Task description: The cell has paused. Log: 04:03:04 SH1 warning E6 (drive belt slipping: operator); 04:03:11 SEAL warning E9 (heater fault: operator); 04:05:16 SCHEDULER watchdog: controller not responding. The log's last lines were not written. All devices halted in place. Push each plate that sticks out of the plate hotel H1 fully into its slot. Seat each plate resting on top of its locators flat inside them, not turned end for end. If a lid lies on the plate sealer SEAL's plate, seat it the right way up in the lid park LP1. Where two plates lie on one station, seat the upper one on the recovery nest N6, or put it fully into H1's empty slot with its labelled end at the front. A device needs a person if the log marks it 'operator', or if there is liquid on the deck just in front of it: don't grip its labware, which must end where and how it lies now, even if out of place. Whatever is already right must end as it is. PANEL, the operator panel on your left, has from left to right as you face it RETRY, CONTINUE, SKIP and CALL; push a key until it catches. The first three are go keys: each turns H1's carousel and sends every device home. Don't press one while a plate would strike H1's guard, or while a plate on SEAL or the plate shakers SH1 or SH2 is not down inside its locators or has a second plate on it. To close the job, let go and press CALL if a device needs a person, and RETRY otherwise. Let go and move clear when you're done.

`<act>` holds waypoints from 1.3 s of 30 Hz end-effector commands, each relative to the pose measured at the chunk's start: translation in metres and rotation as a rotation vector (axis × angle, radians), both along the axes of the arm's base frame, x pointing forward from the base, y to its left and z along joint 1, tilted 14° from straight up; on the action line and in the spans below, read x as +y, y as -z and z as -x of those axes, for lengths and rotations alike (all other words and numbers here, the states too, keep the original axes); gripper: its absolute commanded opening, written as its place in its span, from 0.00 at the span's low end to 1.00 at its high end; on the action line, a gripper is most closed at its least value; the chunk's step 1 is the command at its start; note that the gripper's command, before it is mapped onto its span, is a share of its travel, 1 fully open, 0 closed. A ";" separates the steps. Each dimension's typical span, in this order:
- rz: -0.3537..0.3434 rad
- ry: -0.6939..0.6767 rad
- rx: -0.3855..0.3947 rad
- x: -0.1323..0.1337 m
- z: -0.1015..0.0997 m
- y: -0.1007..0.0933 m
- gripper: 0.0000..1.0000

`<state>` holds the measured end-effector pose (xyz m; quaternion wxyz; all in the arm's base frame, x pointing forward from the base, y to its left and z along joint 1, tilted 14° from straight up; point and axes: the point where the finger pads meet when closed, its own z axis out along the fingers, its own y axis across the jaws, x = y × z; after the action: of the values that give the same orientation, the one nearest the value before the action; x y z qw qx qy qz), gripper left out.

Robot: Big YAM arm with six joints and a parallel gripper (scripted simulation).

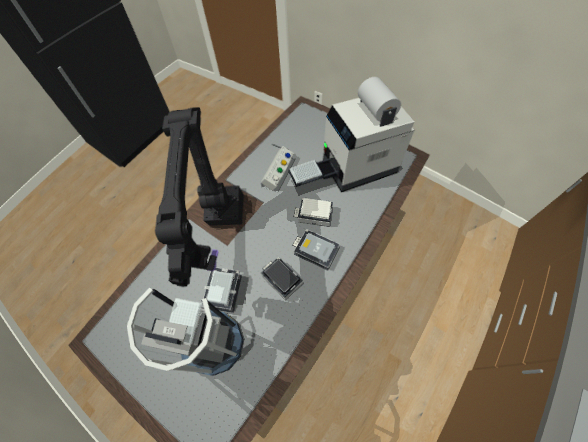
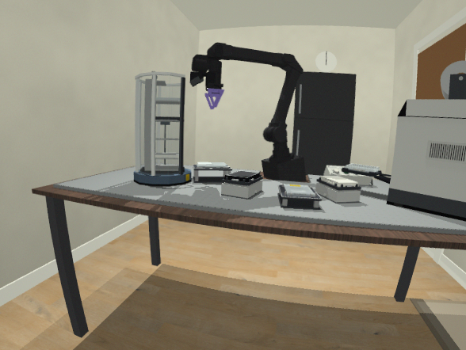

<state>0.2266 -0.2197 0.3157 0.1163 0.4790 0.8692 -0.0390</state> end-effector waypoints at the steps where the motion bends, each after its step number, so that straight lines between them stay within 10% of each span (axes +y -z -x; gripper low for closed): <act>1: 0.032 0.004 -0.035 -0.001 -0.005 -0.032 1.00; 28: 0.031 0.004 -0.033 0.010 0.005 -0.092 1.00; 39: 0.036 -0.149 0.019 0.028 0.004 -0.075 1.00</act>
<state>0.2191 -0.2035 0.3840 0.1152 0.4557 0.8815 -0.0456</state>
